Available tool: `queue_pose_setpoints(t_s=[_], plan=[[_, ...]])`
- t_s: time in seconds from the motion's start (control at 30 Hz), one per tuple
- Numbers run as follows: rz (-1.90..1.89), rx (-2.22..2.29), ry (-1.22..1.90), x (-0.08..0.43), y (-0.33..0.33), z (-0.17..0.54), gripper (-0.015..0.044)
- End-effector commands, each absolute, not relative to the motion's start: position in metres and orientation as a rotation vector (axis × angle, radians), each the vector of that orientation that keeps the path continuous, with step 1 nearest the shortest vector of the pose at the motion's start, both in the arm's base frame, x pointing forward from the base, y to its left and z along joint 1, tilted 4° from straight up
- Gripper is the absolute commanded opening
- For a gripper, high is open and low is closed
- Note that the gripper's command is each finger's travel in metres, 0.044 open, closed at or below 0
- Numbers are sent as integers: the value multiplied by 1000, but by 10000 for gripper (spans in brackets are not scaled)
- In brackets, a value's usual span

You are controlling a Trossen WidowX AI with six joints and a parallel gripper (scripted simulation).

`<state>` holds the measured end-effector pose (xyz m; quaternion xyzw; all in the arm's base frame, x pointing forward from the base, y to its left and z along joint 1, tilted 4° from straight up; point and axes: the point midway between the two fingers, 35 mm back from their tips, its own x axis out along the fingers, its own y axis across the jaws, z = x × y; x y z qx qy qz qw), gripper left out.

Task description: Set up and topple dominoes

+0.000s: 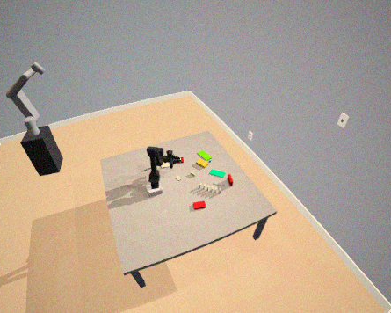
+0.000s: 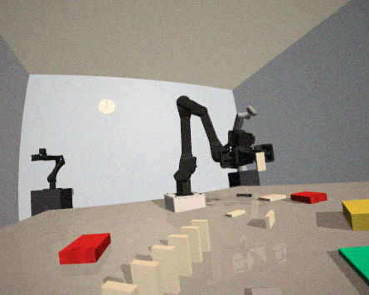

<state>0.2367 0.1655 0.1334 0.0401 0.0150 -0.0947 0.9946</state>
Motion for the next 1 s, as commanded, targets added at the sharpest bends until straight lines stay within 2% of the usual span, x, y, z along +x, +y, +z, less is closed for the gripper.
queue_pose_setpoints(t_s=[0.0, 0.97], plan=[[-196, 73, 30, 235, 163, 133, 107], [-204, 89, 49, 244, 171, 89, 107]])
